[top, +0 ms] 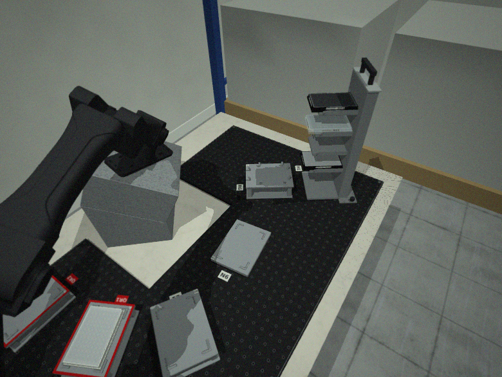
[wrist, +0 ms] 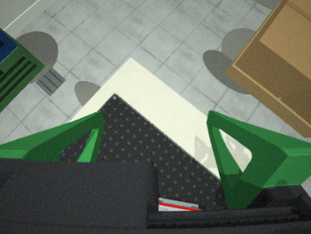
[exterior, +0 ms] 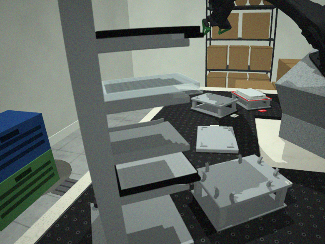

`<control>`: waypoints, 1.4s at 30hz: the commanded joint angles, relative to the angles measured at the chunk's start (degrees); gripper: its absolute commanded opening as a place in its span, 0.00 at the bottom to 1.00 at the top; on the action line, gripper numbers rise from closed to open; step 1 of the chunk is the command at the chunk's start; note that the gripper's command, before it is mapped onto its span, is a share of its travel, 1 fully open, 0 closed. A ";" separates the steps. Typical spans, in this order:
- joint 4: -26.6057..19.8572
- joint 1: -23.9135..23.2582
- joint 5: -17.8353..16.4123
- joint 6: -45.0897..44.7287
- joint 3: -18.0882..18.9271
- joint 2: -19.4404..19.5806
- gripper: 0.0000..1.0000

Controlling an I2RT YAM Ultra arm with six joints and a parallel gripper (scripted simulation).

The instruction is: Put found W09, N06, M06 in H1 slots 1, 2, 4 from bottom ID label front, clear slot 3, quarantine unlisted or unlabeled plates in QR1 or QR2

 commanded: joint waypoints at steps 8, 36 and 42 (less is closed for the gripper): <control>0.06 -1.07 0.17 0.02 0.73 -1.16 1.00; -7.00 3.59 -0.82 -5.22 -3.25 -6.74 0.00; -6.87 4.92 -0.46 -5.47 -6.76 -9.50 0.00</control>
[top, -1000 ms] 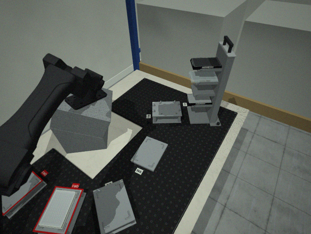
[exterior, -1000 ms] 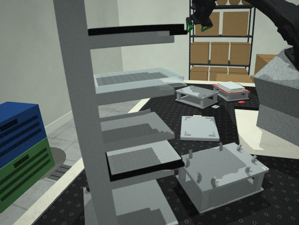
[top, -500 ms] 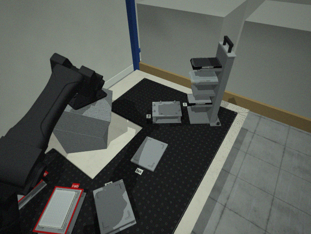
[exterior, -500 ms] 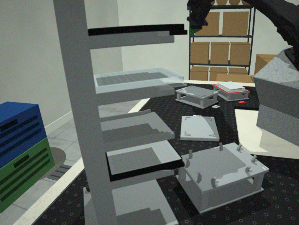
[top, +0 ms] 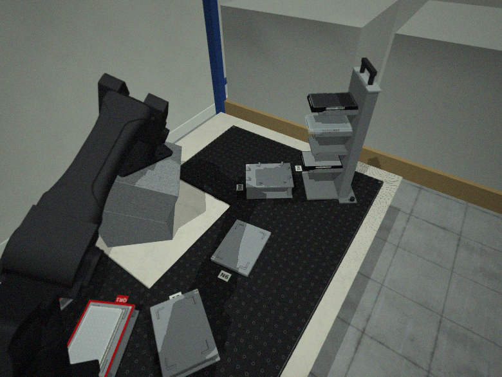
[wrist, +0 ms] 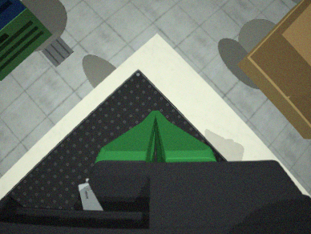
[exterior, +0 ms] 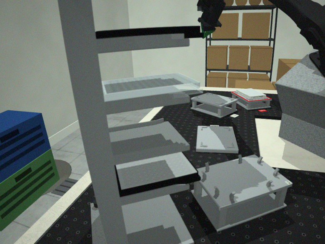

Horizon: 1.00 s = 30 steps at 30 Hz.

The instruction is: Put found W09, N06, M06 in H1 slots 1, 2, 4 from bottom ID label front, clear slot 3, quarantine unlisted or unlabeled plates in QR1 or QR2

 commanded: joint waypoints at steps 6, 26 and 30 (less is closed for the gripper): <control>-3.50 1.31 0.21 -2.59 -2.43 -4.48 0.00; -5.42 4.10 0.57 -4.81 -9.67 -11.01 0.00; -7.75 5.51 -0.28 -6.72 -9.78 -11.87 0.00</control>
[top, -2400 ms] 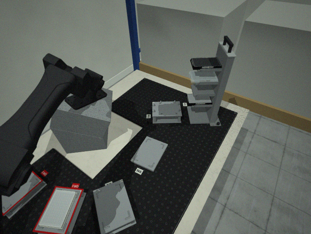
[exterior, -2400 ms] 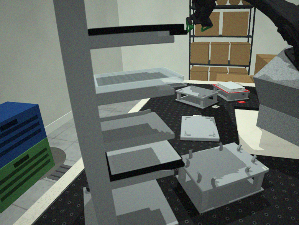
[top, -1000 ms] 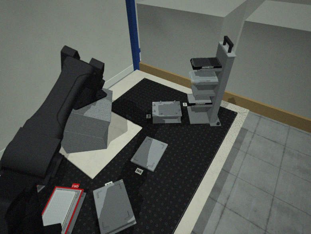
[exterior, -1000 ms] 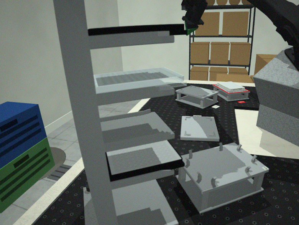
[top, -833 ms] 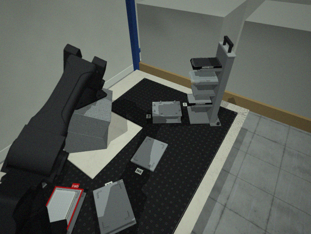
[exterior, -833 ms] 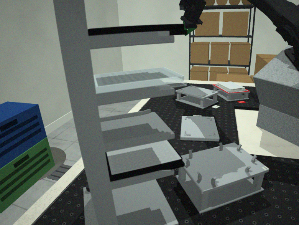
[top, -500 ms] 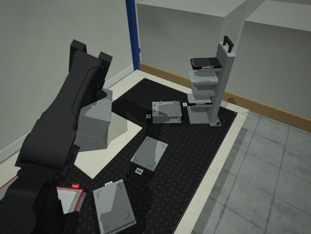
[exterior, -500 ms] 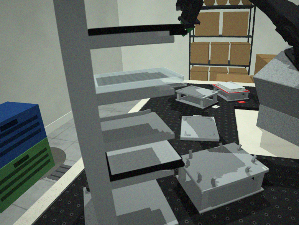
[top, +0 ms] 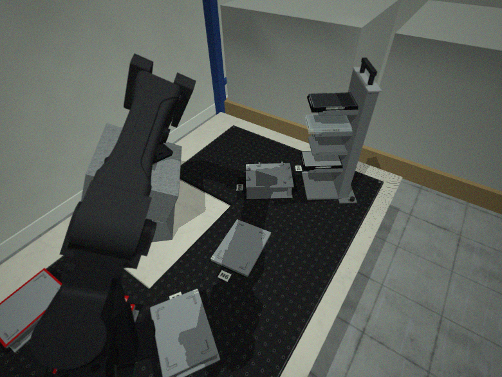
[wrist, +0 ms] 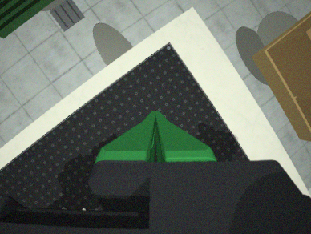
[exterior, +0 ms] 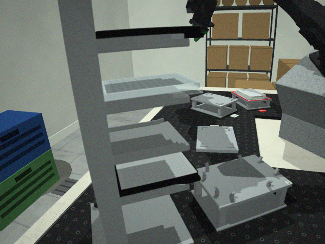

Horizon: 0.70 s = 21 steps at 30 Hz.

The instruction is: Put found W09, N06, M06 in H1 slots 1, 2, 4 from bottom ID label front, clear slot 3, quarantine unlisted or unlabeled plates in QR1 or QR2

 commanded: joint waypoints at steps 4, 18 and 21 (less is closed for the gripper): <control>0.57 1.42 0.87 0.26 -4.54 -4.86 0.00; -0.87 4.31 1.15 -1.32 -9.90 -9.74 0.00; -3.12 4.79 0.98 -2.80 -10.82 -10.75 0.00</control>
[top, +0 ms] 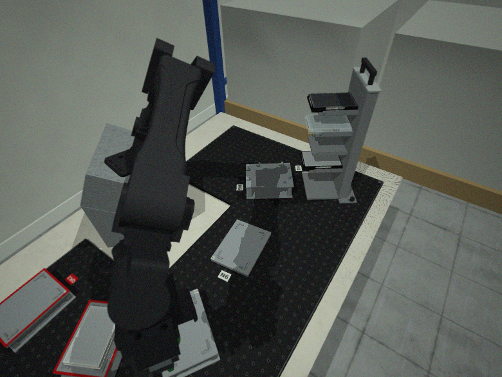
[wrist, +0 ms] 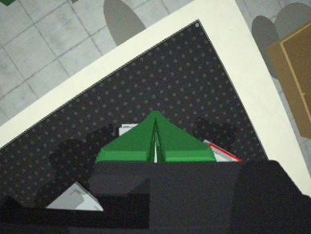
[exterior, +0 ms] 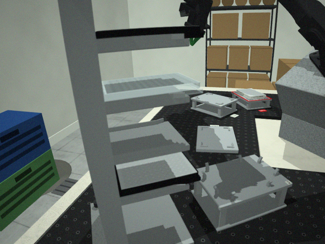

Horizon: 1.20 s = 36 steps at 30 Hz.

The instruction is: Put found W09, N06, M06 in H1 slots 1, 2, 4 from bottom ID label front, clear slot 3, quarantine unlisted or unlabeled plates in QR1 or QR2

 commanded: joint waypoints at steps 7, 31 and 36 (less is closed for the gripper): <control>-2.09 1.60 0.48 -1.86 -3.66 -4.86 0.00; -6.43 6.35 0.13 -6.30 -11.37 -12.34 0.00; -3.51 7.77 1.19 -4.34 -15.36 -15.32 0.00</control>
